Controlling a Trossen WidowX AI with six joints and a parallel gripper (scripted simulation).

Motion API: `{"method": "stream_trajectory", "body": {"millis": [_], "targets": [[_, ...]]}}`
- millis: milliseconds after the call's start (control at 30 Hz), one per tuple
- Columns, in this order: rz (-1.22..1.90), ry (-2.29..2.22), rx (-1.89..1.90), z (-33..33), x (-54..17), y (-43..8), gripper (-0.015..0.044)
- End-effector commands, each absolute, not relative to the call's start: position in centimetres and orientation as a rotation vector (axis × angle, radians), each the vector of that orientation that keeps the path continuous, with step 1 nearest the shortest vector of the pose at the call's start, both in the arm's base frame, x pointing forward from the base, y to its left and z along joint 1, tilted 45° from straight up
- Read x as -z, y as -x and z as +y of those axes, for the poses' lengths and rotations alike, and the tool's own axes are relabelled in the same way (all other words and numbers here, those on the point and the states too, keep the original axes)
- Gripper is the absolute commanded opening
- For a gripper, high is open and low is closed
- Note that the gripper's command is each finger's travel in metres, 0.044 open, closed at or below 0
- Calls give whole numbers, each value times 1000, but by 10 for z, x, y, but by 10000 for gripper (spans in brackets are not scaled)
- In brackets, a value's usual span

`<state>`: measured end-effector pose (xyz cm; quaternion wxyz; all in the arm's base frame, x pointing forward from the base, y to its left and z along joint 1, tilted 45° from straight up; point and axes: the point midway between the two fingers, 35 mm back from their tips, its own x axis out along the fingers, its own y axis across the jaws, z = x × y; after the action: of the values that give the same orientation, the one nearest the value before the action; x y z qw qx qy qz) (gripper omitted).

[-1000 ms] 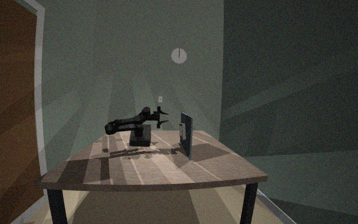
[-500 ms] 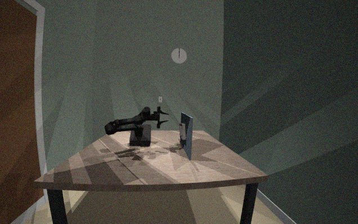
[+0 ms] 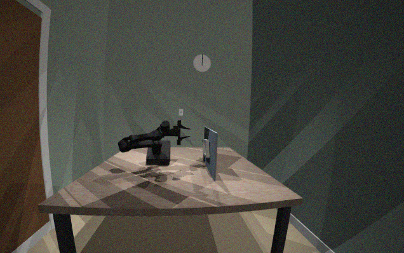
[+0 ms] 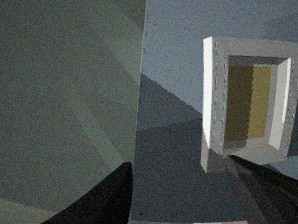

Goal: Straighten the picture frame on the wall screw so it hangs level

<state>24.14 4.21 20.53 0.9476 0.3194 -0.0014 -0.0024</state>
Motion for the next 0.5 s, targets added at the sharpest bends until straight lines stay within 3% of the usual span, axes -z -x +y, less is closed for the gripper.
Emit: {"method": "stream_trajectory", "body": {"millis": [0, 467], "targets": [[-4, -654, 10, 41, -205, -241, 260], [0, -651, 10, -2, -169, -247, 260]]}}
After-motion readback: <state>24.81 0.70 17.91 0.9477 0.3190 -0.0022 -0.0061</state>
